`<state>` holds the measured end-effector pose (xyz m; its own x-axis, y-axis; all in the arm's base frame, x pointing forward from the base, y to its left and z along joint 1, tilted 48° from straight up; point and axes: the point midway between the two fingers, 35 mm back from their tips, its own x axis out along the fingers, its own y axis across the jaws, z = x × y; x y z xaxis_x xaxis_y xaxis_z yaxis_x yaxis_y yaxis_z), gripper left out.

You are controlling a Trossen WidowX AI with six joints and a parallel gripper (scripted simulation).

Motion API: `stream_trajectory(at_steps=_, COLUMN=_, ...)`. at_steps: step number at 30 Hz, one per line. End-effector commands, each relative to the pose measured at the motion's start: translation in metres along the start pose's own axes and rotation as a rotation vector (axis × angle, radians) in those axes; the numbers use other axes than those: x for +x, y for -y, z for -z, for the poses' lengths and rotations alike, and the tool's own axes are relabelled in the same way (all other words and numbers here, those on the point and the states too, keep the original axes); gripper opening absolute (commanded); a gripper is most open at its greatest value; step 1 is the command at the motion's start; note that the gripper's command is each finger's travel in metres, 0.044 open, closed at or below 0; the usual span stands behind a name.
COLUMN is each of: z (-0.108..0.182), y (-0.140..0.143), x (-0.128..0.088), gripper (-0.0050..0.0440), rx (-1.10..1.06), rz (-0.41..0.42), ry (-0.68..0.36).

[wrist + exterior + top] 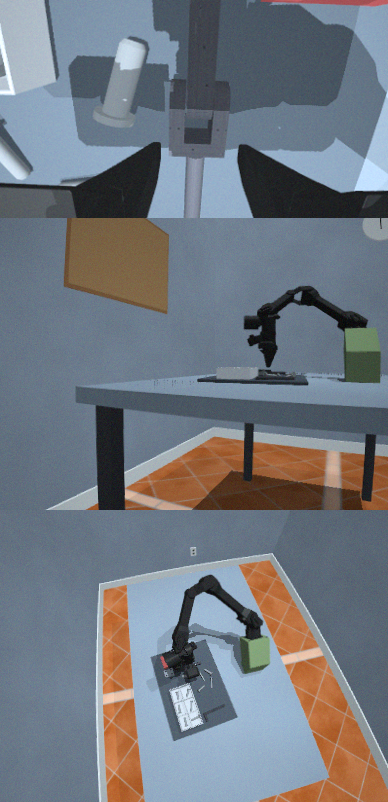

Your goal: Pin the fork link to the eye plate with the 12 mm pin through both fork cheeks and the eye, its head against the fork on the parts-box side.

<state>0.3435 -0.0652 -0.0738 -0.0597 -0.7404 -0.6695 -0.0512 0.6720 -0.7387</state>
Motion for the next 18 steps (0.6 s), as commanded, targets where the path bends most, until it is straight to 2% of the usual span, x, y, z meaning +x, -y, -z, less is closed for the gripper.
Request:
stream_trajectory(at_steps=1, z=-0.0085, y=0.0041, x=-0.0141, gripper=0.021, rx=0.024, rz=-0.01, ry=0.029)
stream_trajectory(at_steps=18, z=-0.0073, y=0.0031, x=-0.0187, gripper=0.021, rx=0.017, rz=-0.008, ry=0.025)
